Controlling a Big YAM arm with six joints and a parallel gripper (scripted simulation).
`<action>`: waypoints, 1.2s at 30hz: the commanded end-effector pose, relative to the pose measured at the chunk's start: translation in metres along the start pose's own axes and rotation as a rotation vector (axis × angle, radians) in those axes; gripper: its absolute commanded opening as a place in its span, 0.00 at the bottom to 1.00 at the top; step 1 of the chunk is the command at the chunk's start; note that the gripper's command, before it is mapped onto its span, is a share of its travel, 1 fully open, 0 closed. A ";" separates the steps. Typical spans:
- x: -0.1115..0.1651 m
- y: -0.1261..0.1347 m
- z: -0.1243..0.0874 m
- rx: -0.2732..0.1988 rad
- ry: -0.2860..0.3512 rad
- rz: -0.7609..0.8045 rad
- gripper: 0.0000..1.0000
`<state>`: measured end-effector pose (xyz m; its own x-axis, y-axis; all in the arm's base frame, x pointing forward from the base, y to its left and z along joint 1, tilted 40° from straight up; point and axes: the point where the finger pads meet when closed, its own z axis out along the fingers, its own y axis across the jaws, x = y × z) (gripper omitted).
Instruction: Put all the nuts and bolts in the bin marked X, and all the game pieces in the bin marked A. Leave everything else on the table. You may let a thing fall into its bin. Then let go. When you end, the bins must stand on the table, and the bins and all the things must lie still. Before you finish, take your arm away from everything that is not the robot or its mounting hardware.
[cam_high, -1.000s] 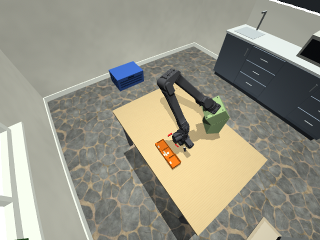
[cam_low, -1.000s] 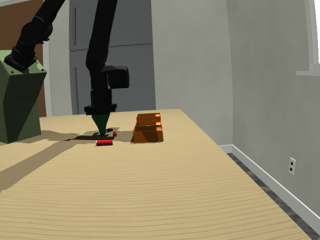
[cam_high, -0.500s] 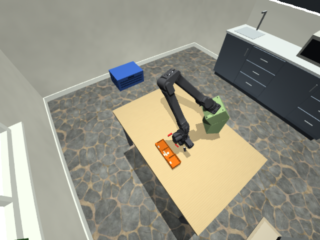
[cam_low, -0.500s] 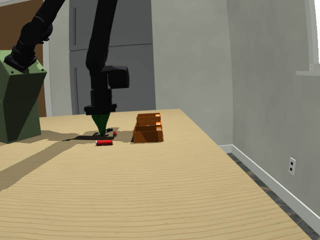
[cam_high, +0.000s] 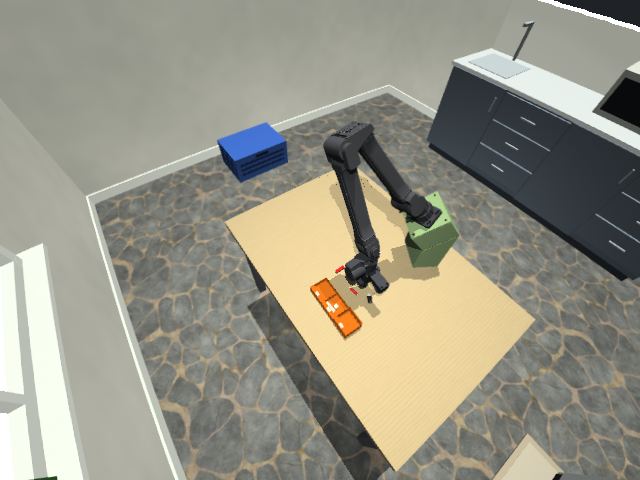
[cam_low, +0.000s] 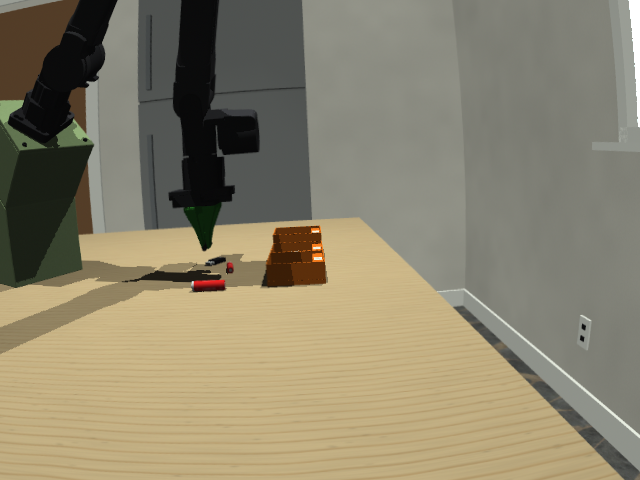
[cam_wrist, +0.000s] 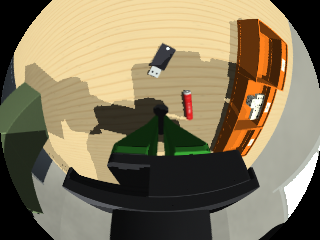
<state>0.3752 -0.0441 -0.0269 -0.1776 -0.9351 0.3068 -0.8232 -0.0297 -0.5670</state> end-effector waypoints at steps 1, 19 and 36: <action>-0.006 0.005 -0.018 -0.001 -0.014 -0.003 0.00; -0.004 0.004 -0.025 0.000 -0.010 -0.001 0.00; -0.007 0.003 -0.029 0.012 -0.016 0.000 0.00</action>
